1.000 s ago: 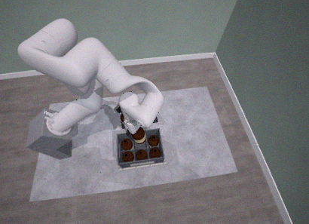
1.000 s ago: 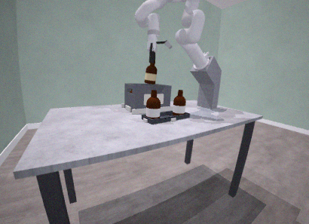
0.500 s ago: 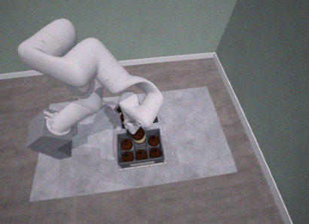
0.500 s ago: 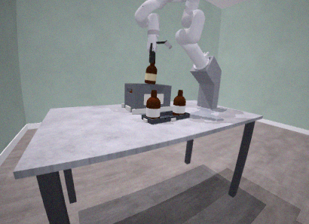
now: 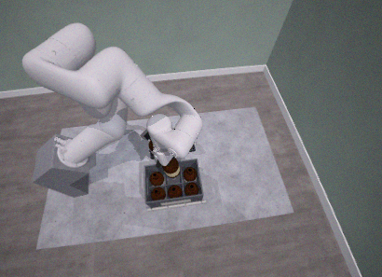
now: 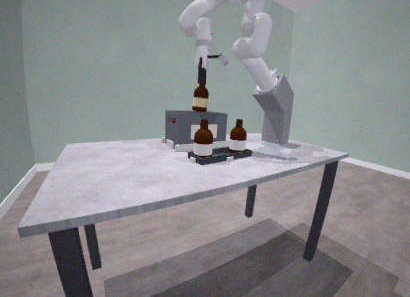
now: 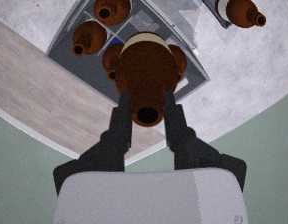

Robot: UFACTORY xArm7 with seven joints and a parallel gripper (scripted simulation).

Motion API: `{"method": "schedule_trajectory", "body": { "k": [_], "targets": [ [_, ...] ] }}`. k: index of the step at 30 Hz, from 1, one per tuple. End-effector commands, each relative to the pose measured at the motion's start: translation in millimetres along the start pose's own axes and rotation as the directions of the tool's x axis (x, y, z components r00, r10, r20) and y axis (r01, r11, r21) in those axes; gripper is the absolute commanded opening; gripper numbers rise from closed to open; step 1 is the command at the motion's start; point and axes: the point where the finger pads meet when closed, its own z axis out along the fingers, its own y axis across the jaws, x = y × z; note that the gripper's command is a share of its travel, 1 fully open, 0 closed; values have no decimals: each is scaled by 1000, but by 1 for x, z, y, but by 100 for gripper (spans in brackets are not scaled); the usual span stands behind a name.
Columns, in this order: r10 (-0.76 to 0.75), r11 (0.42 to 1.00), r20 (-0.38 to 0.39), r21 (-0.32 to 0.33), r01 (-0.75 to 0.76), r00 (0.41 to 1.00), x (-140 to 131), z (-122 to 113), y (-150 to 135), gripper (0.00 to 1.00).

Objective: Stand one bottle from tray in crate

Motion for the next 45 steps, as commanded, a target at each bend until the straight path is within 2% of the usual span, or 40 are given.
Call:
{"method": "schedule_trajectory", "body": {
  "k": [1,45],
  "targets": [
    [0,1000,2,-1,0,1000,-1,0,0,0],
    [0,1000,2,-1,0,1000,-2,37,0,0]
  ]
}}
